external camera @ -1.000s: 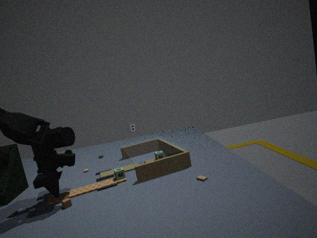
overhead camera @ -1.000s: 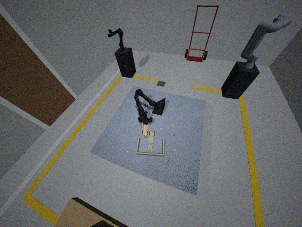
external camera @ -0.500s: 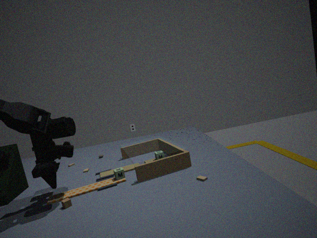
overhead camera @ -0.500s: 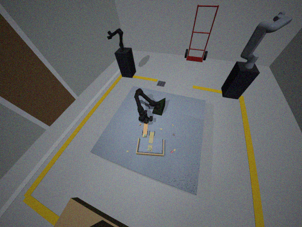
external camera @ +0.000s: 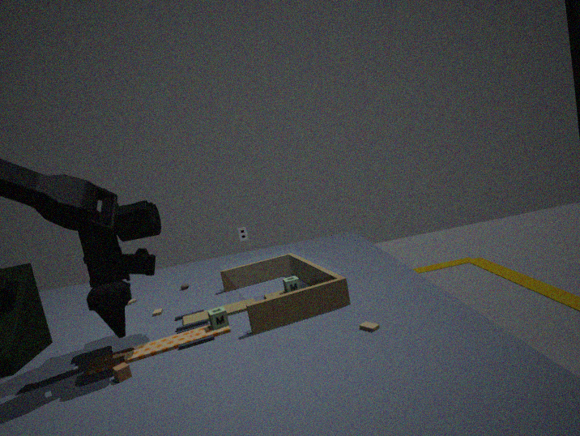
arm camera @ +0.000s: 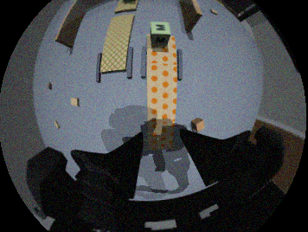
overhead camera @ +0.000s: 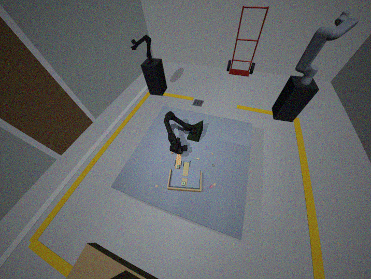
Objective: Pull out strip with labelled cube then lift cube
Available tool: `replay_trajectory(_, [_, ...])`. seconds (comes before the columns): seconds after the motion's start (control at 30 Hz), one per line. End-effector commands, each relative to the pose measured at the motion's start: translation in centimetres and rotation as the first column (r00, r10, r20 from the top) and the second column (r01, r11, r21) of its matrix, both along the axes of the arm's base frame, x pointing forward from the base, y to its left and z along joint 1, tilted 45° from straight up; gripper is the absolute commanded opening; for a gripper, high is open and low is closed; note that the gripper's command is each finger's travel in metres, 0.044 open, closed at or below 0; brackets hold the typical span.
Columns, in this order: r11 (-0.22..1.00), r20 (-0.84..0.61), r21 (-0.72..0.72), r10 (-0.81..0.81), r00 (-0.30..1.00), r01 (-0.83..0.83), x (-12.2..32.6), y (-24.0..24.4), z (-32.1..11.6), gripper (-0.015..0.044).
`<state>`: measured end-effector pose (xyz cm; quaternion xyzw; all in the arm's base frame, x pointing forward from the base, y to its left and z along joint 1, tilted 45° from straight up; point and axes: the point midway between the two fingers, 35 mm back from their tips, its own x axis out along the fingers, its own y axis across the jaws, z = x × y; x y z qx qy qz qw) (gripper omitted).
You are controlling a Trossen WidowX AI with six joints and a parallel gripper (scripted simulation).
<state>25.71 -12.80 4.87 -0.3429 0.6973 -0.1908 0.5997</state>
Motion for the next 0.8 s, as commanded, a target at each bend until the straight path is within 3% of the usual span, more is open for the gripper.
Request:
replay_trajectory(0.0, [1.0,0.003,-0.003,0.0,1.0,0.0,1.5,0.3,-0.1,0.0368])
replay_trajectory(0.1, [1.0,0.004,-0.003,0.0,1.0,0.0,2.6,0.6,-0.3,0.044])
replay_trajectory(0.77, [1.0,0.009,-0.002,0.0,1.0,0.0,9.8,2.0,-0.9,0.044])
